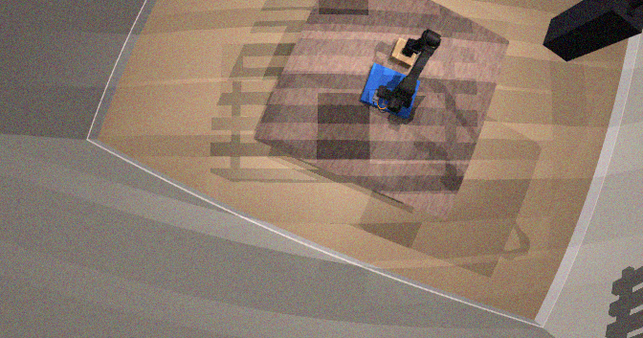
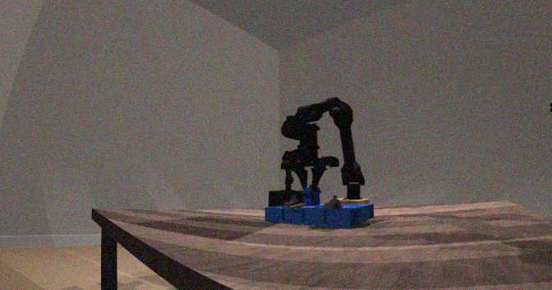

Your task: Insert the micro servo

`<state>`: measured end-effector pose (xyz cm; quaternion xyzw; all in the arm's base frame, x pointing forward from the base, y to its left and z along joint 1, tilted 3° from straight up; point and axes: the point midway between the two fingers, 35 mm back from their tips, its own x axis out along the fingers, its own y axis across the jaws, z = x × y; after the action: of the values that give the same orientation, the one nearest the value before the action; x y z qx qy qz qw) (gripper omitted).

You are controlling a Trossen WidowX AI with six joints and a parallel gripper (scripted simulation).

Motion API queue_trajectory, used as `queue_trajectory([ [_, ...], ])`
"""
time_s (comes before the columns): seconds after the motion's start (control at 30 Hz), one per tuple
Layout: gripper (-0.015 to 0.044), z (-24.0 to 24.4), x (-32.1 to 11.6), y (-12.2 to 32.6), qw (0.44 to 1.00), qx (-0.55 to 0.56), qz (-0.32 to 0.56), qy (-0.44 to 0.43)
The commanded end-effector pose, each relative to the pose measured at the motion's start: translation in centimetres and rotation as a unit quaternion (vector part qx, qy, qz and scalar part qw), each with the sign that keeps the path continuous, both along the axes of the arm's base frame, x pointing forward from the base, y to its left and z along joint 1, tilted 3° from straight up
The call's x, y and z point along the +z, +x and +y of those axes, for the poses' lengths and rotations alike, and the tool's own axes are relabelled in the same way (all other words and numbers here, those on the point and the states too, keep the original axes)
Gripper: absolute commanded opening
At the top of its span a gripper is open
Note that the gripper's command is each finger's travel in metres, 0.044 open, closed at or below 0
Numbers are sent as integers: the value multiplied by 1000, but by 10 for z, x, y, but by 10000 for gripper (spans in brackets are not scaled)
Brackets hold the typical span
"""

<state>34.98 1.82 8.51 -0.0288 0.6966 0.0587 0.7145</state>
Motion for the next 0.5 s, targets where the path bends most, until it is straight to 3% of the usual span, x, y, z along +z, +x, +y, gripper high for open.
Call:
queue_trajectory([
  [0.0, 0, 1, -2, 1, 1000, -3, -1, 2],
  [0.47, 0, 1, -15, 1, 1000, -3, -1, 2],
])
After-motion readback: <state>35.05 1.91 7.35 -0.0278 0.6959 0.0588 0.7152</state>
